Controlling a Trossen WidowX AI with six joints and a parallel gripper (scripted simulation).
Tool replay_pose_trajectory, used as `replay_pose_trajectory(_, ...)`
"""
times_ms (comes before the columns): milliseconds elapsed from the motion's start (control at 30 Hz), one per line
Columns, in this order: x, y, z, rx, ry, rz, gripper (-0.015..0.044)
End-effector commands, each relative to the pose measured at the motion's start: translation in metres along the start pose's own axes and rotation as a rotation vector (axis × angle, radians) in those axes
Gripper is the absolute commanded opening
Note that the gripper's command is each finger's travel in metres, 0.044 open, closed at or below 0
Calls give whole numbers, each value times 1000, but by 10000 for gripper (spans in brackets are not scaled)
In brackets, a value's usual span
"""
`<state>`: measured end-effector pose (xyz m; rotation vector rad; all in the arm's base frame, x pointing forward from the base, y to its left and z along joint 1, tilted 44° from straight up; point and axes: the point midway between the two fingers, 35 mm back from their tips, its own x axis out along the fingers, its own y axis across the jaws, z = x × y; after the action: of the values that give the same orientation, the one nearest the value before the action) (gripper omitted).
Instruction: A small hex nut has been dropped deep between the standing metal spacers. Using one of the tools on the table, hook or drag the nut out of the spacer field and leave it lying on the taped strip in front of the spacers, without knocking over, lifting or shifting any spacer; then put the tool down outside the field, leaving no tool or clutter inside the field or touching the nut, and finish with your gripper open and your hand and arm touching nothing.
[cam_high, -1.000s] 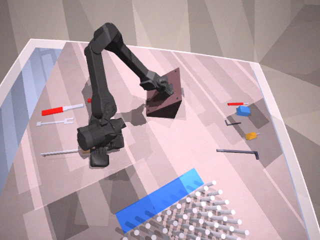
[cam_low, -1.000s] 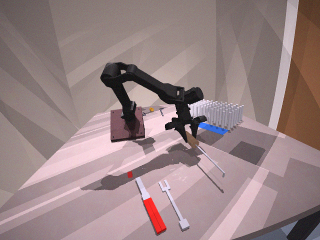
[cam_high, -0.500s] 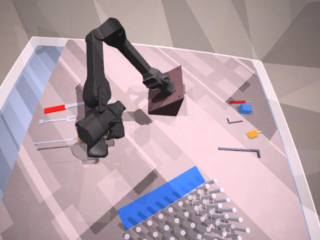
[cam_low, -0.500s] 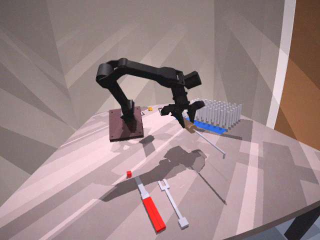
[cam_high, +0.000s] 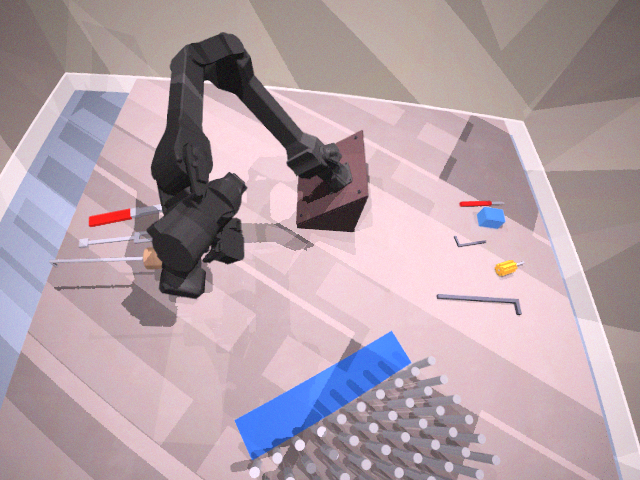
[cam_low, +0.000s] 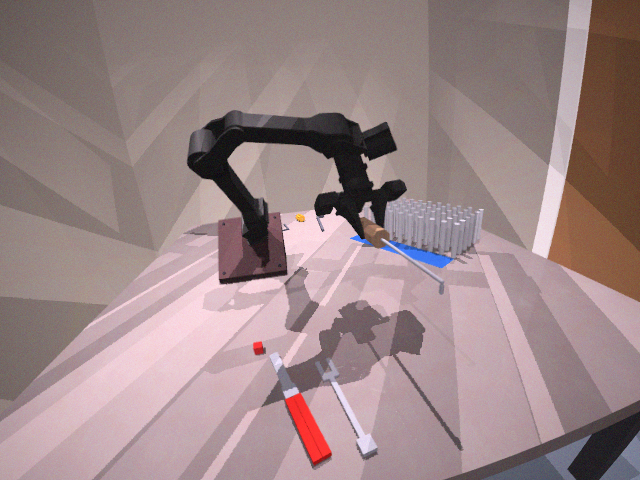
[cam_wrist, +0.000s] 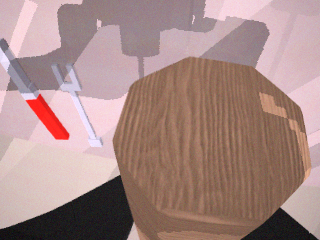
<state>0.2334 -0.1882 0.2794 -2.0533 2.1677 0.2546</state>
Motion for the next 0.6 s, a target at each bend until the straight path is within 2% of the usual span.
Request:
replay_pose_trajectory(0,-2,-2,0,105,-16,-17,0)
replay_pose_trajectory(567,-16,-15,12,660,-139,-86,0)
